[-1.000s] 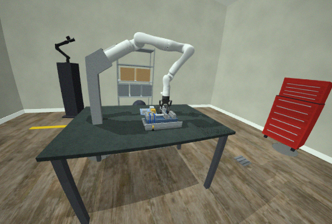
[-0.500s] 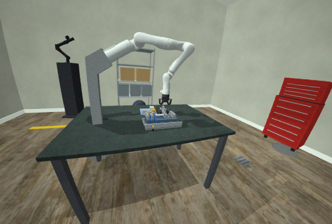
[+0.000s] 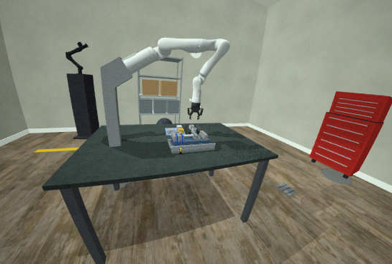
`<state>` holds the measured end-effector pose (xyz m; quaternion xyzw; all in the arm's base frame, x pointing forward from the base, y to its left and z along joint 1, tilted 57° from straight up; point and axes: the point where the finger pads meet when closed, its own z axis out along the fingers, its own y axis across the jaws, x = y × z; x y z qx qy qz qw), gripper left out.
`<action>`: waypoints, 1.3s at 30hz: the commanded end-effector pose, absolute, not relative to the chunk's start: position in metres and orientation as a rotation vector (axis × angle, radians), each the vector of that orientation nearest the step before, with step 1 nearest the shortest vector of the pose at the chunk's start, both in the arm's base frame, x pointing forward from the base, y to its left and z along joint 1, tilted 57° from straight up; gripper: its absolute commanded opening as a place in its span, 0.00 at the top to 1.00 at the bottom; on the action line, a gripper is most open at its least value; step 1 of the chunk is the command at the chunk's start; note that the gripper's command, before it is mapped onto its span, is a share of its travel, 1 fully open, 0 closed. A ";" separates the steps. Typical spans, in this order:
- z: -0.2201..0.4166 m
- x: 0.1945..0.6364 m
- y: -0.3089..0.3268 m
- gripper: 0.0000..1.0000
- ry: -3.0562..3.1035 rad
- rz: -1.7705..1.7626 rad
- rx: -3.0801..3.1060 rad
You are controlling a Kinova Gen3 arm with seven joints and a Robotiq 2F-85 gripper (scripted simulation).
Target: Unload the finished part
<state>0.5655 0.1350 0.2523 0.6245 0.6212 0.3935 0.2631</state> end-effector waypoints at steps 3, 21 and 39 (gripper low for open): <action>0.273 0.549 0.128 0.33 1.662 1.072 1.685; 0.290 0.523 0.123 0.33 1.661 1.072 1.685; 0.290 0.523 0.123 1.00 1.661 1.072 1.685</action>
